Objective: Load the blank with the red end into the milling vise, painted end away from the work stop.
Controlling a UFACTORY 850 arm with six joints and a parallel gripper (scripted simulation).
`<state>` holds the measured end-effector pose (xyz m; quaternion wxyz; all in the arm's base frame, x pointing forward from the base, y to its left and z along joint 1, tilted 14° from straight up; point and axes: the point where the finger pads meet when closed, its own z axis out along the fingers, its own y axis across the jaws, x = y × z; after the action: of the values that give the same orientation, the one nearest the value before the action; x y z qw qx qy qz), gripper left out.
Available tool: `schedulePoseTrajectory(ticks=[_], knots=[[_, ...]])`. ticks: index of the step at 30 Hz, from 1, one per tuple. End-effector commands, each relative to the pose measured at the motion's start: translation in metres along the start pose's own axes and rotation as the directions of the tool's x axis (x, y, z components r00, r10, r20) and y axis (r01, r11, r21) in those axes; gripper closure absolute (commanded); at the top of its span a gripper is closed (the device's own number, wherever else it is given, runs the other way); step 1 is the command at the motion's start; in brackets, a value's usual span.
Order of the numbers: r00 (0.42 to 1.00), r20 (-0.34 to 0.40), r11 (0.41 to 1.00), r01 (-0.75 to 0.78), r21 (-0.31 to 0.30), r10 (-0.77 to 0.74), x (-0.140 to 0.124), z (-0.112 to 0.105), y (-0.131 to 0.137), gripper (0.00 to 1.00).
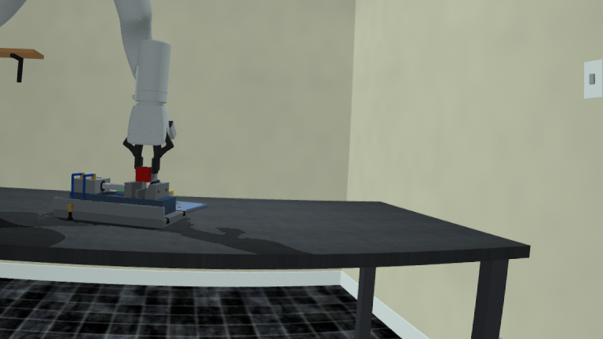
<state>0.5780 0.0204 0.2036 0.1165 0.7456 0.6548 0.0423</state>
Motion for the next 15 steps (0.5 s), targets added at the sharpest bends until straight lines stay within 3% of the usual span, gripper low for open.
schedulePoseTrajectory(ticks=[1, 15], knots=[[1.000, 0.000, 1.000, 0.000, -0.002, 0.000, 0.0002, -0.0010, 0.0009, 1.00], [1.000, 0.000, 1.000, 0.000, -0.002, 0.000, 0.0001, 0.0003, 0.0009, 1.00]])
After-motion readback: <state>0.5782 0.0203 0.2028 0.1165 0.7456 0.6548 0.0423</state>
